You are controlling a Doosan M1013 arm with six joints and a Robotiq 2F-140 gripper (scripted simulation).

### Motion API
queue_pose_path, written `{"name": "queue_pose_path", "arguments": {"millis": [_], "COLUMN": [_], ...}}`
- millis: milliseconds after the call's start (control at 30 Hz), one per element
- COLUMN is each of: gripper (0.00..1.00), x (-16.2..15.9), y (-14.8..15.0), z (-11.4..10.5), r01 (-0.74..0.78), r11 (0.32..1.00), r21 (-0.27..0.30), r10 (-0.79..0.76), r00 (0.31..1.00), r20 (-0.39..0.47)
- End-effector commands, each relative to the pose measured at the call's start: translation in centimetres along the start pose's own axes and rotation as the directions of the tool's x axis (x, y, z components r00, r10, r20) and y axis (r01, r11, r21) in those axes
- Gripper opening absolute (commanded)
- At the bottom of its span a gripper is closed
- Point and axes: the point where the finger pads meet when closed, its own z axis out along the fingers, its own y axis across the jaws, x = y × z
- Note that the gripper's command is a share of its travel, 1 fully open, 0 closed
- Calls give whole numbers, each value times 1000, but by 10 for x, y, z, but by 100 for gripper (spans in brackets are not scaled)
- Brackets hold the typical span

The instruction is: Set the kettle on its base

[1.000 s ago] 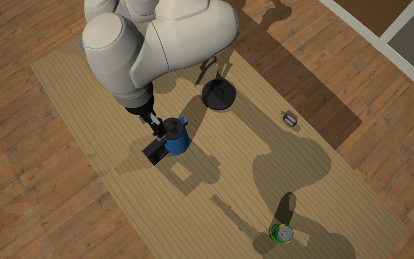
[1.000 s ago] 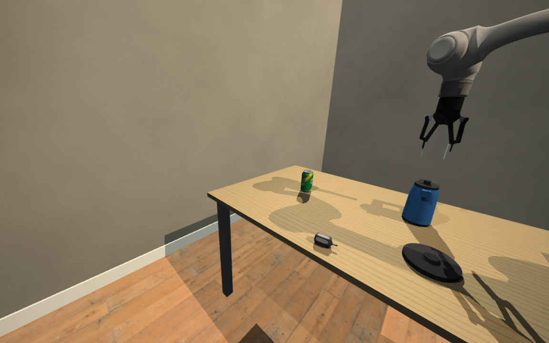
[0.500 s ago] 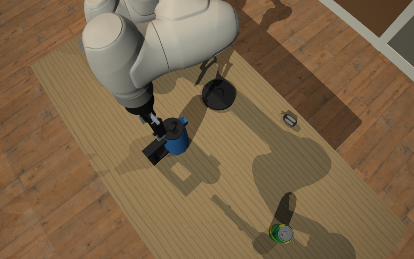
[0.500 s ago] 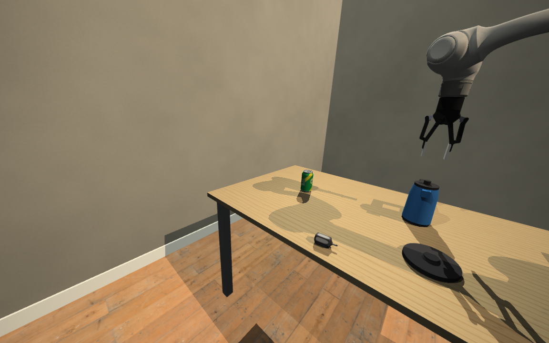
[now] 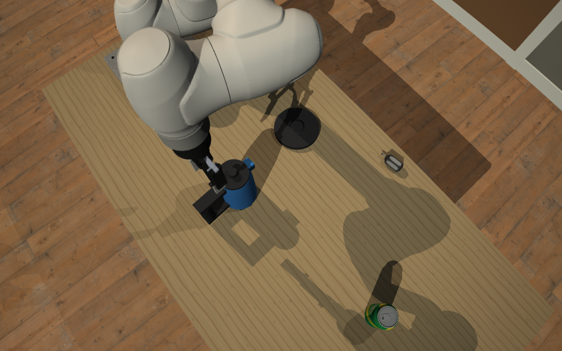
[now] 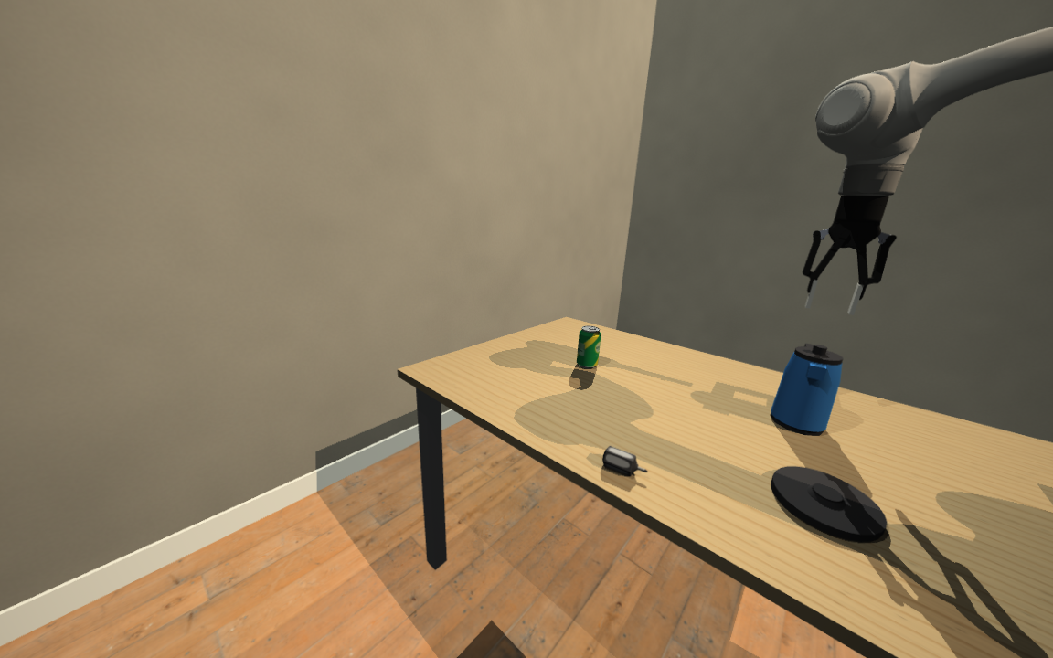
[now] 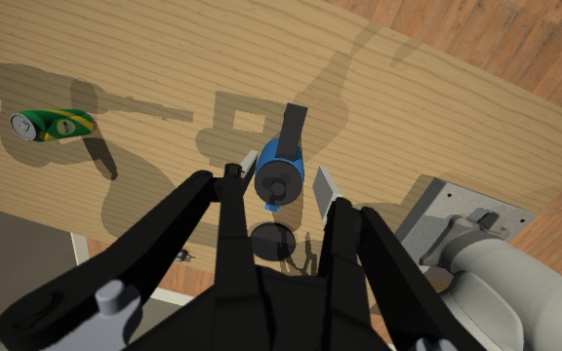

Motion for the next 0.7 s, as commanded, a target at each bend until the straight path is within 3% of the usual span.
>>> {"name": "queue_pose_path", "arguments": {"millis": [0, 200, 667], "gripper": [52, 52, 52], "x": [-1, -1, -2], "y": [2, 3, 3], "z": [22, 51, 94], "r01": [2, 2, 2], "r11": [1000, 1000, 1000], "r21": [-4, -4, -4], "r10": [-2, -2, -2], "r00": [1000, 1000, 1000], "r20": [9, 8, 8]}}
